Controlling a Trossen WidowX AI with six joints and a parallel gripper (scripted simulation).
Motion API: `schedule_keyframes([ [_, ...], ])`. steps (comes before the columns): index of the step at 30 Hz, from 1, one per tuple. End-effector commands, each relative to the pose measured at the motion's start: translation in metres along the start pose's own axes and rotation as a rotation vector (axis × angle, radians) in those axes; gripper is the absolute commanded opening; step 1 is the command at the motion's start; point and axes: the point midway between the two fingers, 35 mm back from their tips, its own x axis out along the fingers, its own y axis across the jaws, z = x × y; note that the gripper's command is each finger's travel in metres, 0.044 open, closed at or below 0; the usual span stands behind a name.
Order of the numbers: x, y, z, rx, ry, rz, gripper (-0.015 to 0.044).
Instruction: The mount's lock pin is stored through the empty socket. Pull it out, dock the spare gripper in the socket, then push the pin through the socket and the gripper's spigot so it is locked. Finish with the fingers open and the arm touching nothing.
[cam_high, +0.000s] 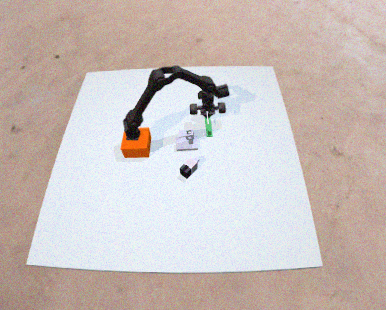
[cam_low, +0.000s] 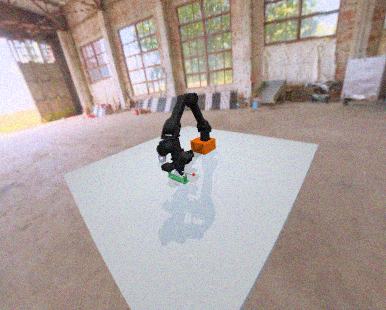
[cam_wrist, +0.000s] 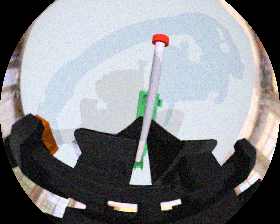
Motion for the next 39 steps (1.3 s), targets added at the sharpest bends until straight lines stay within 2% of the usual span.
schedule_keyframes([
  [1, -0.008, 0.000, 0.001, 0.000, 0.000, -0.002, 0.0000],
  [13, -0.009, 0.001, -0.001, 0.001, 0.001, 0.004, 0.0000],
  [31, -0.027, -0.004, -0.055, -0.003, 0.007, 0.003, 0.0000],
  [39, -0.021, -0.005, -0.058, -0.003, 0.006, 0.003, 0.0000],
])
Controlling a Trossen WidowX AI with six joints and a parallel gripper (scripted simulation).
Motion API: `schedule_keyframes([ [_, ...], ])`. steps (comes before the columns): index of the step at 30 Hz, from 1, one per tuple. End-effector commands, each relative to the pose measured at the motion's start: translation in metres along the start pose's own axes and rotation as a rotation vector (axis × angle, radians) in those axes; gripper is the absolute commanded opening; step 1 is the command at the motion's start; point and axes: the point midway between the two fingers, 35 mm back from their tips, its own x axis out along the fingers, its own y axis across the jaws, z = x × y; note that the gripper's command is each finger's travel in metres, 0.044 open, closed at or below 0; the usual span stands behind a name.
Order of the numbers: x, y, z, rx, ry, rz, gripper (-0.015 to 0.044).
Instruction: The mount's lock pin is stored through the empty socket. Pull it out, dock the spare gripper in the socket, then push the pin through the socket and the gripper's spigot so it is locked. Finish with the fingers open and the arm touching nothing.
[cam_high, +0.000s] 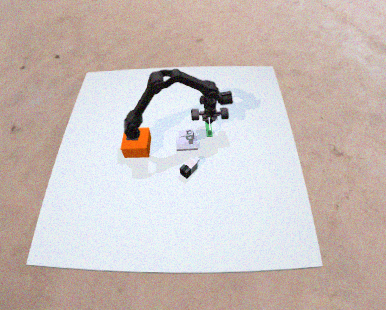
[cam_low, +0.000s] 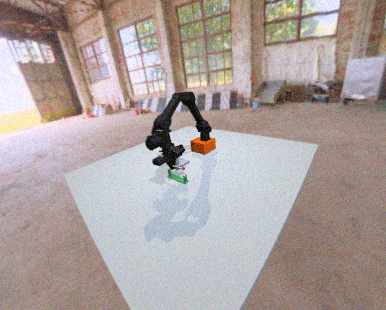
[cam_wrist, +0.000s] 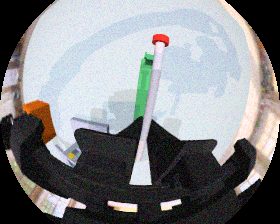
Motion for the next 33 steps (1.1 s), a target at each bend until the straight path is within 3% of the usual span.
schedule_keyframes([
  [1, 0.006, 0.000, -0.001, -0.006, 0.002, 0.000, 0.0000],
  [33, 0.038, 0.001, -0.004, -0.006, 0.000, 0.000, 0.0000],
])
